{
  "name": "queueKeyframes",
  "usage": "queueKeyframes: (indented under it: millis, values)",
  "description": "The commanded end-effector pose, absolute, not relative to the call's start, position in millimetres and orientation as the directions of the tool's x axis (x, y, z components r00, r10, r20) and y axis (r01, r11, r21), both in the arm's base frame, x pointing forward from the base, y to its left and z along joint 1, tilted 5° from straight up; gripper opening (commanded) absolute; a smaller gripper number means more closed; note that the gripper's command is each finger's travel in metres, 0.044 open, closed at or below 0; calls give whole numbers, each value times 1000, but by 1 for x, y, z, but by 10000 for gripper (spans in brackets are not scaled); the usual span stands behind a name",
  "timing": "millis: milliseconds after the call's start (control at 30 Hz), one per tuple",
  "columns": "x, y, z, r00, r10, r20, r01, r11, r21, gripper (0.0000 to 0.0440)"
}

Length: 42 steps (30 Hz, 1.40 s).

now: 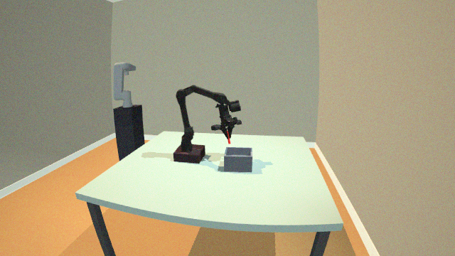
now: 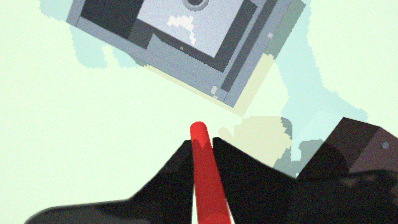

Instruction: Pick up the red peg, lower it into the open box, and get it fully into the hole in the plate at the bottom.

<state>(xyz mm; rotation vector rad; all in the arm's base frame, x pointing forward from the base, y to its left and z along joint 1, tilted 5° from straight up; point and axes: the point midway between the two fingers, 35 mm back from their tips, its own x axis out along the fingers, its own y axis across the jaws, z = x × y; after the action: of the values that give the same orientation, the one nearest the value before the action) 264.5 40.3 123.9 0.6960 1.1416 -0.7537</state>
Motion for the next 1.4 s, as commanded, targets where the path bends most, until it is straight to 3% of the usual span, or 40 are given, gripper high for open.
queueKeyframes:
  millis: [0, 1133, 1233, 1367]
  values:
    - [272, 29, 127, 235, -178, -956, 823, 560, 98, 0]
    - [334, -65, 94, 214, -175, -961, 889, 442, 118, 0]
    - [336, -68, 84, 198, -170, -965, 888, 449, 103, 31]
    - [338, -72, 75, 177, -167, -970, 882, 465, 81, 124]
